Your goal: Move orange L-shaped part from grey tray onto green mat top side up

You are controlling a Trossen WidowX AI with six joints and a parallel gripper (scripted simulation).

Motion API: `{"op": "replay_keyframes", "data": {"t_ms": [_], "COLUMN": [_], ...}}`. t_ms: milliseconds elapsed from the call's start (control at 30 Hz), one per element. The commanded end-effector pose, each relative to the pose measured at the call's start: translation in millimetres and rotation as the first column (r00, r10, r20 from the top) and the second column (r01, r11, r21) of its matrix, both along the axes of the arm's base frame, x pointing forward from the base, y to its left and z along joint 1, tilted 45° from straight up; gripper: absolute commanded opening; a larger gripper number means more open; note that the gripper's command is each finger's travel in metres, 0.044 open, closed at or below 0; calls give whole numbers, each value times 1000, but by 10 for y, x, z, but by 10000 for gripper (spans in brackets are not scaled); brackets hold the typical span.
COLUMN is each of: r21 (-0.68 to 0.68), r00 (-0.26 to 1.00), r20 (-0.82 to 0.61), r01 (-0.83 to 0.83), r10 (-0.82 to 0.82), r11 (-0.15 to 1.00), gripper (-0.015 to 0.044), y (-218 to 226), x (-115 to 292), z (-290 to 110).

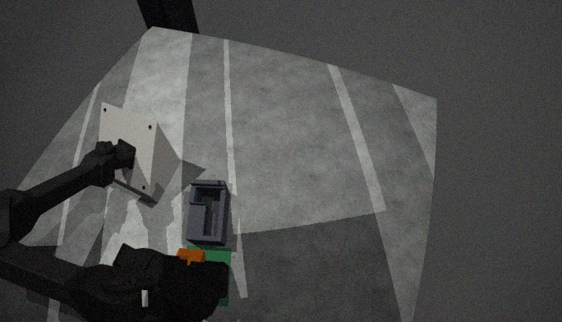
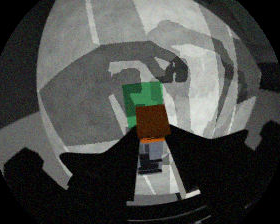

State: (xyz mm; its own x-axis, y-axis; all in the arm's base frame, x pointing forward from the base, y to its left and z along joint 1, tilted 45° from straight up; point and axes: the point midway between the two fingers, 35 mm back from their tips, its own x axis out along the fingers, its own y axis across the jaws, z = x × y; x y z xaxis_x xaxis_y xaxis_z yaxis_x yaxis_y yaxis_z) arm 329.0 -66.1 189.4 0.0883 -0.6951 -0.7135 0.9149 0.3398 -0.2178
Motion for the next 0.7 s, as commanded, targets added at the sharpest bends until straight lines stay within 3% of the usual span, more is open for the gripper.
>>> {"op": "replay_keyframes", "data": {"t_ms": [0,667], "r21": [-2,-3], "r00": [1000,1000], "r20": [0,0], "r01": [-1,-1], "r10": [1,1], "r11": [1000,1000], "gripper": [0,0], "y": [-36,-256], "x": [3,33], "z": [-20,-241]}}
